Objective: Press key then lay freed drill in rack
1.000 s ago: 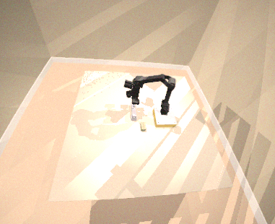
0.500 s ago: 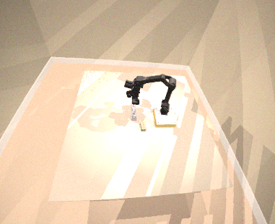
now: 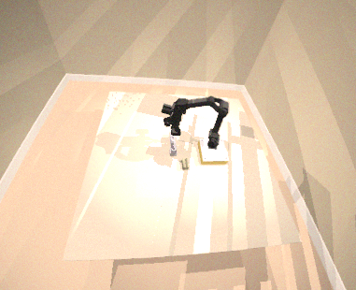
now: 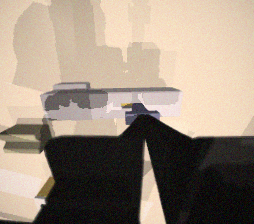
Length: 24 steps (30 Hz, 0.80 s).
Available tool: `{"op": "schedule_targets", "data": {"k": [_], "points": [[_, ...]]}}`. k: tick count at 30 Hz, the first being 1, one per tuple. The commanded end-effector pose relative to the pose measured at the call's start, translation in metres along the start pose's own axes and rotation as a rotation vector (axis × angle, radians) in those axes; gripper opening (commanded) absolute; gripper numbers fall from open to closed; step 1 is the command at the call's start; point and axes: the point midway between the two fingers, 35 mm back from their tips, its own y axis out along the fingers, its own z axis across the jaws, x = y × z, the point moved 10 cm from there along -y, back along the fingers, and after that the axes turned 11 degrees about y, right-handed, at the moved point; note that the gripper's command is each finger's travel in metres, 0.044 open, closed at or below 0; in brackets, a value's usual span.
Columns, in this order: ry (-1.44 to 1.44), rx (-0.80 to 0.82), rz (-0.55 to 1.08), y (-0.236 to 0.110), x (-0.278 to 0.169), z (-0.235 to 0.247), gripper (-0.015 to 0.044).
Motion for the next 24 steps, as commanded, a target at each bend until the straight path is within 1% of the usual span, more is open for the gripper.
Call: {"op": "schedule_targets", "data": {"k": [1, 24], "points": [[-0.003, 0.002, 0.046, 0.017, -0.003, -0.001, 0.0], [-0.003, 0.002, 0.046, 0.028, -0.004, -0.001, 0.0]]}}
